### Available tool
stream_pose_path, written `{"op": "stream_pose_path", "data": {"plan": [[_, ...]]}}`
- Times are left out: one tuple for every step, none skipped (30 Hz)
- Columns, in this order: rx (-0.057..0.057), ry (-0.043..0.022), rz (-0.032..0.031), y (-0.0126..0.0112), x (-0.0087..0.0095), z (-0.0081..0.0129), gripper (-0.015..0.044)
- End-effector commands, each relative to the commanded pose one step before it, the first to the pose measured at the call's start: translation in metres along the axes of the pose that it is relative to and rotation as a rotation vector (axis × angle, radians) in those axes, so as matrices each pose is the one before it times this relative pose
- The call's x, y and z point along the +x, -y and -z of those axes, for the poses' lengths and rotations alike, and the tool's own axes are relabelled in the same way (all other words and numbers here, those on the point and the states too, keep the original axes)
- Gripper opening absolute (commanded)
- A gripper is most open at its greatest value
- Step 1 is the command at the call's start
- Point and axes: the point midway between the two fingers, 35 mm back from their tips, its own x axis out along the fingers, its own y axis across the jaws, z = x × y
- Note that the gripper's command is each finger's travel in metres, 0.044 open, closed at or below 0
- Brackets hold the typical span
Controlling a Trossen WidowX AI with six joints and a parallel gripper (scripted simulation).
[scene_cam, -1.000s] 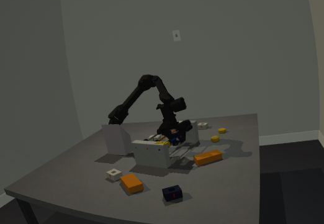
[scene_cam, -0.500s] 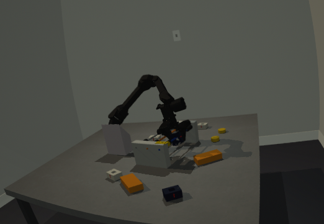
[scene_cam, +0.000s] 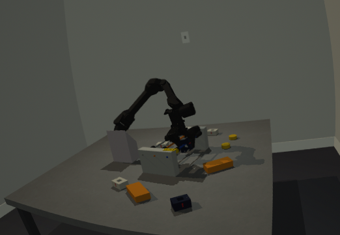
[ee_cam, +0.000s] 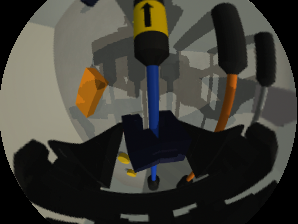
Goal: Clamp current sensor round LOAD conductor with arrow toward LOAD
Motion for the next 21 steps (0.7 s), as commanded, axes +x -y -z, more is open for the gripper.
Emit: {"op": "stream_pose_path", "data": {"plan": [[-0.0015, 0.00319, 0.01822, -0.00132, -0.00085, -0.00042, 0.0000], [-0.0001, 0.00148, 0.01111, -0.00040, -0.00035, -0.00030, 0.0000], [-0.0001, 0.00155, 0.01330, -0.00043, -0.00047, -0.00031, 0.0000], [-0.0001, 0.00141, 0.01447, -0.00040, -0.00058, -0.00028, 0.0000], [-0.0002, 0.00115, 0.01475, -0.00035, -0.00066, -0.00022, 0.0000], [-0.0002, 0.00086, 0.01479, -0.00028, -0.00073, -0.00016, 0.0000], [-0.0002, 0.00057, 0.01484, -0.00021, -0.00079, -0.00010, 0.0000], [-0.0002, 0.00028, 0.01485, -0.00014, -0.00086, -0.00003, 0.0000], [-0.0002, -0.00001, 0.01489, -0.00008, -0.00092, 0.00003, 0.0000], [-0.0002, -0.00030, 0.01488, -0.00001, -0.00098, 0.00010, 0.0000], [-0.0002, -0.00059, 0.01486, 0.00006, -0.00104, 0.00016, 0.0000], [-0.0002, -0.00089, 0.01491, 0.00013, -0.00110, 0.00023, 0.0000], [-0.0002, -0.00118, 0.01486, 0.00020, -0.00115, 0.00029, 0.0000], [-0.0002, -0.00120, 0.01232, 0.00022, -0.00100, 0.00029, 0.0000], [-0.0002, -0.00134, 0.01181, 0.00025, -0.00099, 0.00033, 0.0000], [-0.0002, -0.00146, 0.01137, 0.00028, -0.00098, 0.00035, 0.0000], [0.0044, 0.00077, -0.02835, 0.00081, 0.00499, -0.00053, 0.0000], [0.0000, 0.00000, 0.00000, 0.00000, 0.00000, 0.00000, 0.0000], [0.0000, 0.00000, 0.00000, 0.00000, 0.00000, 0.00000, 0.0000], [0.0000, 0.00000, 0.00000, 0.00000, 0.00000, 0.00000, 0.0000], [0.0000, 0.00000, 0.00000, 0.00000, 0.00000, 0.00000, 0.0000]]}}
